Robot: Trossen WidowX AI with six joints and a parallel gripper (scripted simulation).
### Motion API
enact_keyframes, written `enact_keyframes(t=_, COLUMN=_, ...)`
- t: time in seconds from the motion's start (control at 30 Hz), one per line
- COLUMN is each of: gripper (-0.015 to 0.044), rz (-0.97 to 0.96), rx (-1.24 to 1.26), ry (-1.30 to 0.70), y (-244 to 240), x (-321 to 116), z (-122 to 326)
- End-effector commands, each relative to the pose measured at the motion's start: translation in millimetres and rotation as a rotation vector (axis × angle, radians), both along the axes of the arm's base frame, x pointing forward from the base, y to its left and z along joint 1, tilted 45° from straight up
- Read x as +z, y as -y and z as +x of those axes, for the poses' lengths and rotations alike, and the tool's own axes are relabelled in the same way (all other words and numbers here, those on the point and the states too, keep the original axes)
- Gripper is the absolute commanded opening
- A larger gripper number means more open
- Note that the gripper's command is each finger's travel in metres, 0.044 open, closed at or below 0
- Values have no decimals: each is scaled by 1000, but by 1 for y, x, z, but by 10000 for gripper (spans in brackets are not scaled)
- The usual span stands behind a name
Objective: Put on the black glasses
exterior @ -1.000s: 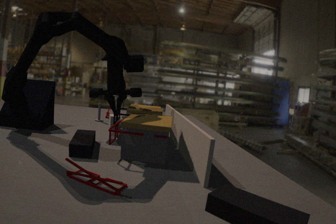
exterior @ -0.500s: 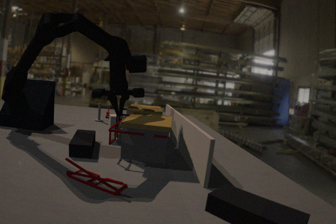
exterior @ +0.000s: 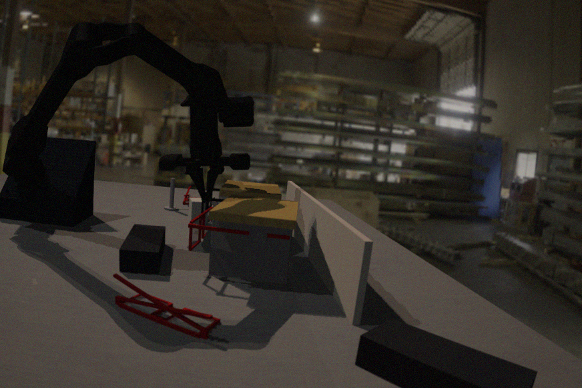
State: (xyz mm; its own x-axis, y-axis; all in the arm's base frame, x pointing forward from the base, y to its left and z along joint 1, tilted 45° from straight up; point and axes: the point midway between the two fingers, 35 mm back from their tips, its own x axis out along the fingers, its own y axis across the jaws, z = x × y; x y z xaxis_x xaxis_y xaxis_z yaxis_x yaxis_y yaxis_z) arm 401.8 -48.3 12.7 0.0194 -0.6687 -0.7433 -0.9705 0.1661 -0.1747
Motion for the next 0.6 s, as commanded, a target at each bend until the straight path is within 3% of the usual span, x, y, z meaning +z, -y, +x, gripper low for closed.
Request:
enact_keyframes(t=0.0, gripper=0, rz=-6, rx=4, ry=-2, y=1, x=0, z=0)
enact_keyframes(t=0.43, gripper=0, rz=-6, rx=4, ry=-2, y=4, x=-3, z=0)
enact_keyframes(t=0.57, gripper=105, rz=0, rx=0, ry=0, y=3, x=-3, z=0)
